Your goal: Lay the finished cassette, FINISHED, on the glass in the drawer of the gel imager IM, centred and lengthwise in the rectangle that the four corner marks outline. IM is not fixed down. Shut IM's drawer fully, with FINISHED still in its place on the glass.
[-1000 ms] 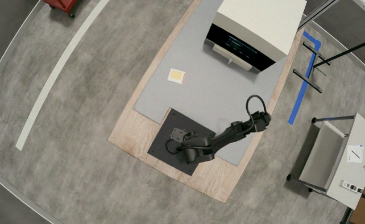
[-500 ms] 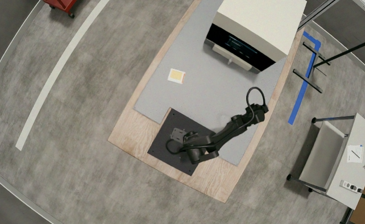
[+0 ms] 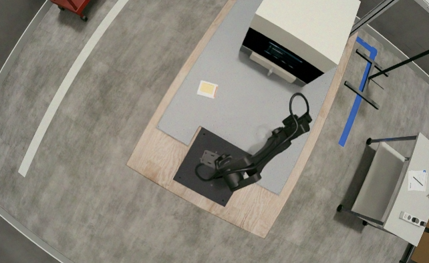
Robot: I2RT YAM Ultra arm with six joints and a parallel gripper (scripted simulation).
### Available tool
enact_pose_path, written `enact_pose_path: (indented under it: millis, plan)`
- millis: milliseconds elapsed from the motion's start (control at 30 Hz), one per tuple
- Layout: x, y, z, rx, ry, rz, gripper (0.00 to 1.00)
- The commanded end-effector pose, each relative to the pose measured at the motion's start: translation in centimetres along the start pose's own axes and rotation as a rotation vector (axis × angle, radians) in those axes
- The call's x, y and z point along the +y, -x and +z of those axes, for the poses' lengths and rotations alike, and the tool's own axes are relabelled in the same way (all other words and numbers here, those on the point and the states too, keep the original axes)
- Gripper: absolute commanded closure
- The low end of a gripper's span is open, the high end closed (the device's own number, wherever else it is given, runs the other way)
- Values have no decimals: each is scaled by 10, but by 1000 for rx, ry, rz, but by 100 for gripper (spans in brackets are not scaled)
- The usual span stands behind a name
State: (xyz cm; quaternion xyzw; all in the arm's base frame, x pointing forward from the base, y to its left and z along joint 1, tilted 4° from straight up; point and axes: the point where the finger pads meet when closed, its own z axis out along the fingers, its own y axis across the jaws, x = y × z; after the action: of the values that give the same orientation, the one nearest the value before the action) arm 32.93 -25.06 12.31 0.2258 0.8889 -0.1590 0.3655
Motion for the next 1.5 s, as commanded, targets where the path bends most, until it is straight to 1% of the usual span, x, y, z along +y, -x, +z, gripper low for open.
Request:
enact_pose_path:
  millis: [0, 33, 67, 100, 133, 167, 200, 233, 267, 300, 333, 367, 400, 433, 467, 500, 567, 600, 633, 667, 700, 733, 767, 800, 833, 867, 900, 933, 967, 1000, 1033, 1067, 1133, 1167, 1200, 1233, 1267, 1300, 1333, 1367, 1400, 1433, 1467]
  plan:
    - [12, 0, -1, 51, 42, -2, 65]
    - [14, -2, 0, 53, 25, -3, 65]
    - [20, -17, -3, 69, 26, -3, 65]
    - [20, -17, -4, 66, 26, -3, 65]
    - [24, -7, 0, 81, 45, -12, 65]
    - [31, -9, 0, 107, 73, -21, 65]
    - [35, -12, 0, 127, 83, -27, 65]
    - [37, -14, 0, 128, 70, -28, 65]
    - [41, -16, 0, 127, 66, -28, 65]
    - [41, -17, -5, 120, 66, -28, 65]
    - [47, -19, 0, 156, 88, -38, 65]
    - [53, -22, -1, 184, 112, -48, 65]
    - [57, -25, -1, 204, 121, -55, 65]
    - [58, -27, -1, 205, 106, -57, 65]
    - [62, -32, -1, 211, 104, -57, 65]
    - [62, -34, -5, 207, 104, -57, 65]
    - [62, -34, -5, 207, 104, -57, 65]
    - [68, -32, -3, 233, 128, -67, 65]
    - [73, -35, -4, 261, 146, -78, 65]
    - [77, -38, -4, 281, 154, -86, 65]
    - [79, -41, -5, 281, 141, -88, 65]
    - [82, -50, -6, 293, 138, -89, 65]
    - [81, -49, -10, 286, 137, -89, 65]
    - [88, -46, -7, 310, 158, -100, 65]
    - [93, -49, -9, 339, 176, -111, 65]
    - [97, -52, -10, 358, 183, -120, 65]
    - [98, -55, -11, 358, 170, -122, 65]
    - [100, -59, -13, 361, 166, -123, 65]
    - [99, -59, -16, 353, 166, -122, 65]
    - [105, -60, -14, 387, 182, -136, 65]
    - [110, -63, -16, 417, 199, -148, 65]
    - [114, -66, -17, 436, 205, -157, 65]
    - [114, -66, -17, 436, 205, -157, 65]
    - [114, -63, -23, 414, 190, -158, 65]
    - [114, -80, -26, 442, 189, -161, 65]
    - [120, -74, -22, 464, 199, -175, 65]
    - [125, -77, -24, 494, 214, -188, 65]
    - [129, -80, -27, 512, 220, -198, 65]
    - [130, -83, -28, 512, 209, -201, 65]
    - [131, -79, -33, 492, 209, -198, 65]
    - [131, -80, -35, 490, 211, -197, 65]
    - [135, -88, -32, 541, 218, -216, 65]
    - [139, -91, -35, 570, 226, -231, 65]
